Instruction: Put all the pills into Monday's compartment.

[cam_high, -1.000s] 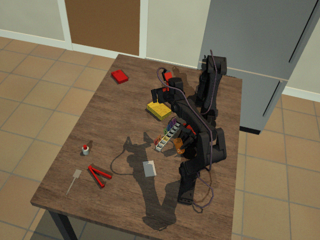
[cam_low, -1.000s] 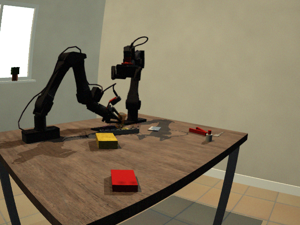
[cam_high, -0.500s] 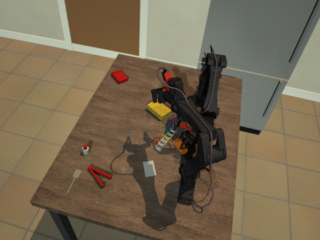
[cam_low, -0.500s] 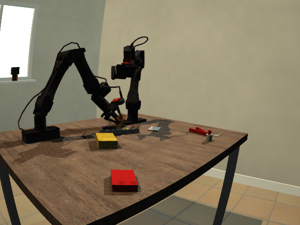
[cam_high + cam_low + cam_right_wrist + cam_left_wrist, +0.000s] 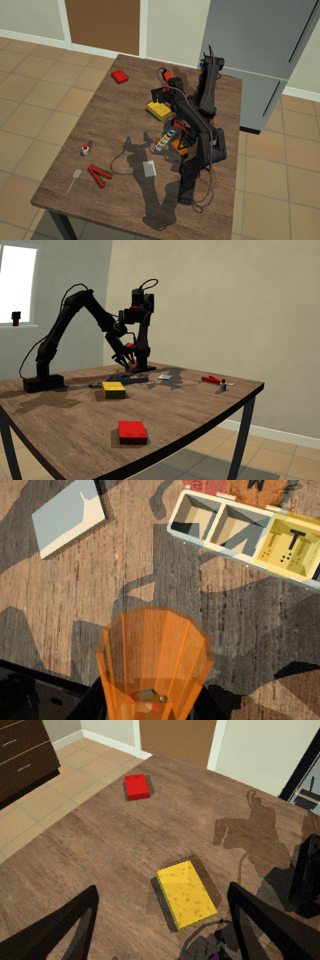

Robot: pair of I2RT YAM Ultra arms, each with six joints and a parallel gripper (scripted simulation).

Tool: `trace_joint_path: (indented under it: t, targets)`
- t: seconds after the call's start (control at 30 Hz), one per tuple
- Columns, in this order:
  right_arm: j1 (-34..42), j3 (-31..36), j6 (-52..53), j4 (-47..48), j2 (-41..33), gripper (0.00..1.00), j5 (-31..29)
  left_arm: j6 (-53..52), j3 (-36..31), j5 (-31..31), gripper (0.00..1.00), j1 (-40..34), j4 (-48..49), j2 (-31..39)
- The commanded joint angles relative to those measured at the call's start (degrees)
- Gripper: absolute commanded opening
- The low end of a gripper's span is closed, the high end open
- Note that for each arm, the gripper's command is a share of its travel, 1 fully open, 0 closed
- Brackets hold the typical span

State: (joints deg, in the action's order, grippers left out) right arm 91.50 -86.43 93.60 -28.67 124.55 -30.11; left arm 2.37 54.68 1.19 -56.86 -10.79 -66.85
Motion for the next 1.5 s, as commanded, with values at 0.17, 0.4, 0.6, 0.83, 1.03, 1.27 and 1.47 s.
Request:
trace_joint_path:
  t: [0.17, 0.4, 0.6, 0.83, 1.03, 1.27, 1.47]
  targets:
    - [0.0, -2.6, 1.2, -2.9, -0.6, 0.36, 0.0, -0.5, 0.1, -0.5, 1.0, -0.1, 0.9, 0.7]
    - [0.0, -2.0, 1.3, -2.9, -0.6, 0.36, 0.0, -0.5, 0.1, -0.5, 1.0, -0.1, 0.9, 0.7]
    - [-0.3, -4.7, 1.1, -5.4, -0.5, 0.36, 0.0, -0.5, 0.1, -0.5, 1.0, -0.1, 0.9, 0.7]
    - [-0.5, -6.3, 1.1, -6.8, -0.1, 0.36, 0.0, -1.0, 0.1, -0.9, 1.0, 1.0, 2.2, 1.4]
    - [-0.5, -6.3, 1.1, -6.8, -0.1, 0.36, 0.0, -1.3, 1.1, -0.6, 1.0, 5.8, 3.7, 2.3]
    - [-0.5, -6.3, 1.1, -6.5, -0.1, 0.36, 0.0, -2.2, 2.2, 0.3, 1.0, 22.9, 6.8, 5.7]
    - [-0.2, -5.8, 1.1, -6.1, -0.1, 0.36, 0.0, -2.8, 3.5, 0.1, 1.0, 38.7, 9.1, 7.1]
